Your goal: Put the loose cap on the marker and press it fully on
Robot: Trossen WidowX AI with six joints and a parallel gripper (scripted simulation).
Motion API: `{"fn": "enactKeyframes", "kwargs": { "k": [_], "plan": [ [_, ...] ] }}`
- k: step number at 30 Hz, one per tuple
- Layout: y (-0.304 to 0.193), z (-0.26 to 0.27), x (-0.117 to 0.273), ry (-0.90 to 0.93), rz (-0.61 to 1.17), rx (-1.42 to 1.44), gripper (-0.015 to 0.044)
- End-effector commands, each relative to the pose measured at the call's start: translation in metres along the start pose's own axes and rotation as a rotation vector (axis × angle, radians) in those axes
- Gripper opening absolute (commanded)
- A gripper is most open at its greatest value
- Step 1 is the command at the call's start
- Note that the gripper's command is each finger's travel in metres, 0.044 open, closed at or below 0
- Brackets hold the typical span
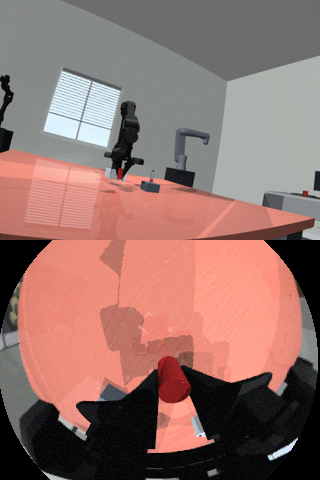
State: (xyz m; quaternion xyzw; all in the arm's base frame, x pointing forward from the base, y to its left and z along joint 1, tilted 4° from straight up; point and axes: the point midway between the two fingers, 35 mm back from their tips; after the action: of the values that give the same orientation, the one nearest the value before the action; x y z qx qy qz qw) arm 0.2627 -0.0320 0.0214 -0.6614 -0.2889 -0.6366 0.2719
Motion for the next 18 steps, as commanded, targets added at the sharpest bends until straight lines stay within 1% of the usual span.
{"fn": "enactKeyframes", "kwargs": {
  "k": [1,5,9,18],
  "plan": [
    [0.002,0.001,0.014,0.001,-0.008,0.001,0.0000],
    [0.001,0.000,0.026,-0.003,-0.007,0.004,0.0000],
    [0.000,0.001,0.029,-0.003,-0.007,0.005,0.0000],
    [-0.012,0.026,0.040,0.001,-0.006,0.005,0.0000]
  ]
}}
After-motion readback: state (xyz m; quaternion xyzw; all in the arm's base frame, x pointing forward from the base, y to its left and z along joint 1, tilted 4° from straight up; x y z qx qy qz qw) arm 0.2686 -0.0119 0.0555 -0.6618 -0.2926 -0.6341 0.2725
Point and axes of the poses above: the point midway between the two fingers, 35 mm back from their tips, its own x axis back along the fingers, its own z axis across the jaws, y = z × x, and after that the axes turned 5 degrees about -x, right-handed
